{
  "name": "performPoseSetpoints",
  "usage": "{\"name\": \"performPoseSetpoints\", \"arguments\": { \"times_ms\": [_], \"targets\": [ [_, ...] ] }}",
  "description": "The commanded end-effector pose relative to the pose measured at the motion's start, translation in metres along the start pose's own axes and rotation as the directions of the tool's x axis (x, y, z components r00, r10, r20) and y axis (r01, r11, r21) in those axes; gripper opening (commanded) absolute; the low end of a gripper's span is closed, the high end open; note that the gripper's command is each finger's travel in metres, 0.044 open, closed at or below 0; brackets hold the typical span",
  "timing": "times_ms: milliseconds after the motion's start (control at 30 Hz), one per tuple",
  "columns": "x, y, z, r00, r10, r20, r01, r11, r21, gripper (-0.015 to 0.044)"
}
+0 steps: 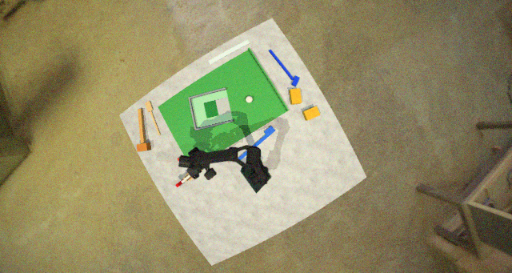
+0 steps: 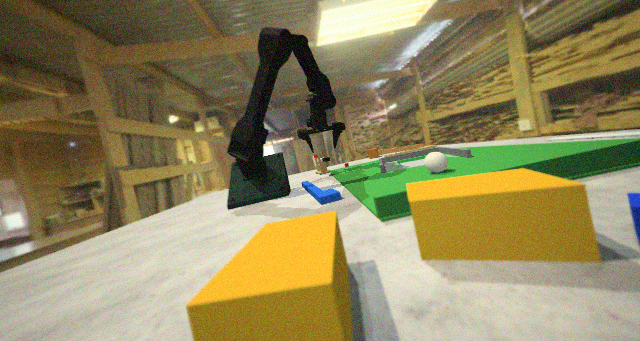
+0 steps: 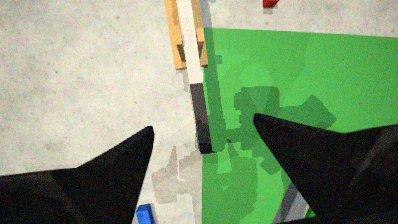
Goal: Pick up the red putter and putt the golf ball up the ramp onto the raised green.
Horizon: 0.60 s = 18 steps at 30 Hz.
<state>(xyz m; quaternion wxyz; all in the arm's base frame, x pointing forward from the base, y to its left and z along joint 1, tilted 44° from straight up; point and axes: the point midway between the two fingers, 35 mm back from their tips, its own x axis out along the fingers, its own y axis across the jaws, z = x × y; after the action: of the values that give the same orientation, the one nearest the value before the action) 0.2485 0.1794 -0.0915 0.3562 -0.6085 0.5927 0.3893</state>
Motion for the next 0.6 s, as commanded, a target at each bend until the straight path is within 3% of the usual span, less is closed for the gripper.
{"name": "performPoseSetpoints", "arguments": {
  "times_ms": [0, 567],
  "targets": [
    [0.000, -0.001, -0.002, 1.000, -0.001, -0.022, 0.000, 0.999, -0.046, 0.0440],
    [0.032, 0.000, -0.012, 1.000, -0.001, -0.023, 0.000, 0.999, -0.046, 0.0440]
  ]
}}
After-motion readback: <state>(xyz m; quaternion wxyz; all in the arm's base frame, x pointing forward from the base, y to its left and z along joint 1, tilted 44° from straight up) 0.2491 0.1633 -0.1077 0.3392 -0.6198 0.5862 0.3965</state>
